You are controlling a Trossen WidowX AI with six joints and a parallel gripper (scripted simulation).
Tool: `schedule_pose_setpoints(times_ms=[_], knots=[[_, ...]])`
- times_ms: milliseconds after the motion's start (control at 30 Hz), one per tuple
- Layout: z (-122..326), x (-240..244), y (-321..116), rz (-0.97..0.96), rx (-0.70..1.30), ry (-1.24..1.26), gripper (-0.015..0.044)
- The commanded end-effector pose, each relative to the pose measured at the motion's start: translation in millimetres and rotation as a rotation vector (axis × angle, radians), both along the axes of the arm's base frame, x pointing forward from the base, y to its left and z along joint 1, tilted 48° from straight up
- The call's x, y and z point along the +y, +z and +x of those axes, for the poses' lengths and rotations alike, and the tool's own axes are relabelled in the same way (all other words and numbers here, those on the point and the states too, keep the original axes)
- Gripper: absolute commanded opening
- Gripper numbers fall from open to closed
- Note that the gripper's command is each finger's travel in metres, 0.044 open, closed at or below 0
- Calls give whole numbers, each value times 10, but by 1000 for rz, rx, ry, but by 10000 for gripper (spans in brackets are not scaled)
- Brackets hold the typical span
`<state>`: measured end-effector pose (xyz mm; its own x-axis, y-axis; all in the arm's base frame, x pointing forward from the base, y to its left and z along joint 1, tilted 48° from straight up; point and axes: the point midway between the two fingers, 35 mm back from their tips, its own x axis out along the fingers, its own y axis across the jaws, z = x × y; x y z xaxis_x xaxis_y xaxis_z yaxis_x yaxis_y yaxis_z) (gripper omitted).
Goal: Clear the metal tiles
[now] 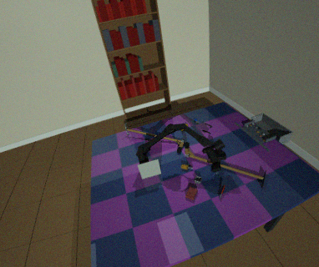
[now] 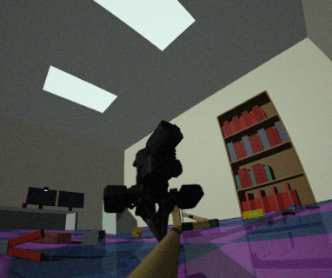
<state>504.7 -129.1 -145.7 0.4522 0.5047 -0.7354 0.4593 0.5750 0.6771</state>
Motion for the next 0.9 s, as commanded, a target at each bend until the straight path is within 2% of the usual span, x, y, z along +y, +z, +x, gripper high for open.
schedule_pose_setpoints(times_ms=[0,867], knots=[[51,29,28,-1,-3,2,0],[252,132,154,1,-4,2,0]])
